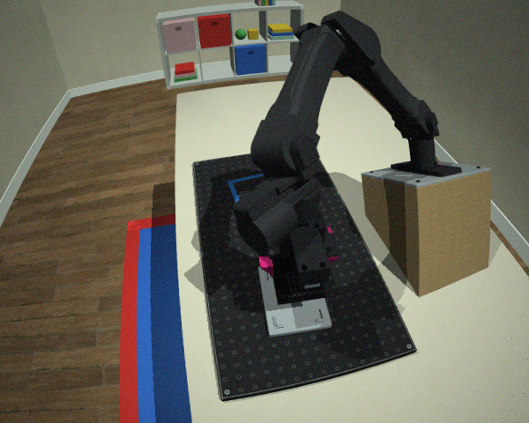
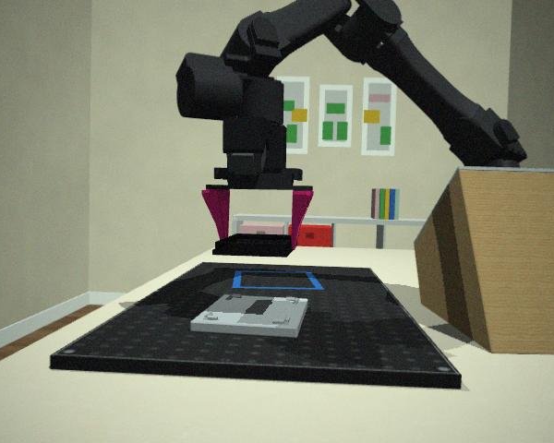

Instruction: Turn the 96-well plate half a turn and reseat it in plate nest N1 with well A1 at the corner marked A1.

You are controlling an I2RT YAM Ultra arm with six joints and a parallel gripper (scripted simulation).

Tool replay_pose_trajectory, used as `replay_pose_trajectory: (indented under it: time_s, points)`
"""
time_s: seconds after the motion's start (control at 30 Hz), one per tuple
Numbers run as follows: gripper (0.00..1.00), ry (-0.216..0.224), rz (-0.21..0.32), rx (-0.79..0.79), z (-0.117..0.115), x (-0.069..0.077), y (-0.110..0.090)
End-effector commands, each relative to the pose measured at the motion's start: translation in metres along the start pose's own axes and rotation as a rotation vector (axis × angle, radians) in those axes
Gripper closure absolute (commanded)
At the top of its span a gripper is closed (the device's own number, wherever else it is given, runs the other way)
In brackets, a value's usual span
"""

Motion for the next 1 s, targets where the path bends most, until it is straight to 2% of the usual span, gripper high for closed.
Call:
replay_pose_trajectory:
  time_s: [0.0,0.13,0.3,0.43,0.97]
  points:
    - [1.0,-0.022,-0.021,0.001,-0.003,0.011,0.005]
    - [1.0,-0.022,-0.021,0.001,-0.003,0.011,0.005]
    - [1.0,-0.021,-0.022,-0.155,-0.004,0.01,-0.012]
    - [1.0,-0.021,-0.022,-0.155,-0.004,0.01,-0.019]
    - [1.0,-0.021,-0.021,-0.155,-0.006,0.007,-0.069]
Point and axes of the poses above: the point where the finger pads meet when closed, its own x axis back along the fingers, its own z axis across the jaws, y = z × x, the point moved 3 cm from there along x, back along the fingers, and after that the axes turned 1 degree about x, right-handed, at the moved point
